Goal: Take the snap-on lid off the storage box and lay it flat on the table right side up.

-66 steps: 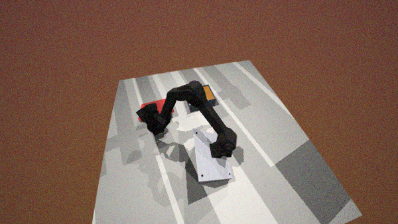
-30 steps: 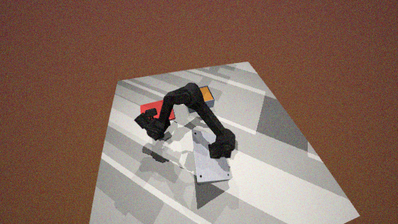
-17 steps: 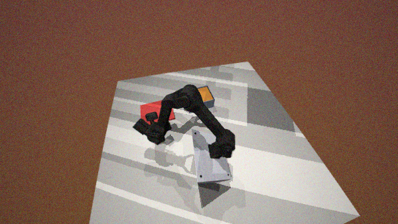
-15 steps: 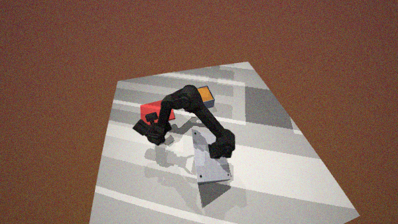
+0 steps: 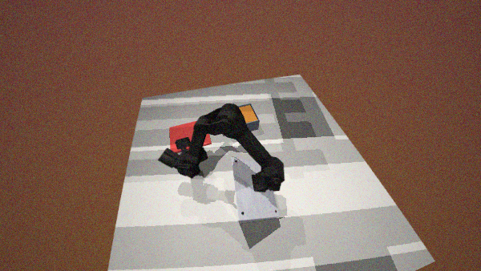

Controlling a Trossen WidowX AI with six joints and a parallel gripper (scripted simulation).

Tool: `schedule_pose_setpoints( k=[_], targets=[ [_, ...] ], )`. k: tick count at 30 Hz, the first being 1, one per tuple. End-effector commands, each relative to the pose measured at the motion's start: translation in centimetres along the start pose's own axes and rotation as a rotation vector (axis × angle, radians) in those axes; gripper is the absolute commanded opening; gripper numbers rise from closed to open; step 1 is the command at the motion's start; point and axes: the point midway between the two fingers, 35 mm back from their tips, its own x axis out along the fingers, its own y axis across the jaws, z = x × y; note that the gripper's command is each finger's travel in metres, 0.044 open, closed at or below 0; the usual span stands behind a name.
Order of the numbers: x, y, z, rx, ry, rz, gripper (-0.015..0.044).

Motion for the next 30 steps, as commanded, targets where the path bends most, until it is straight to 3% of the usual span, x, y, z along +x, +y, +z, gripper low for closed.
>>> schedule_pose_setpoints(
  k=[1, 30],
  targets=[
    [-1.0, 1.0, -0.1, 0.012, 0.003, 0.009, 0.044],
    [-6.1, 3.7, -0.2, 0.012, 0.005, 0.007, 0.044]
  ],
)
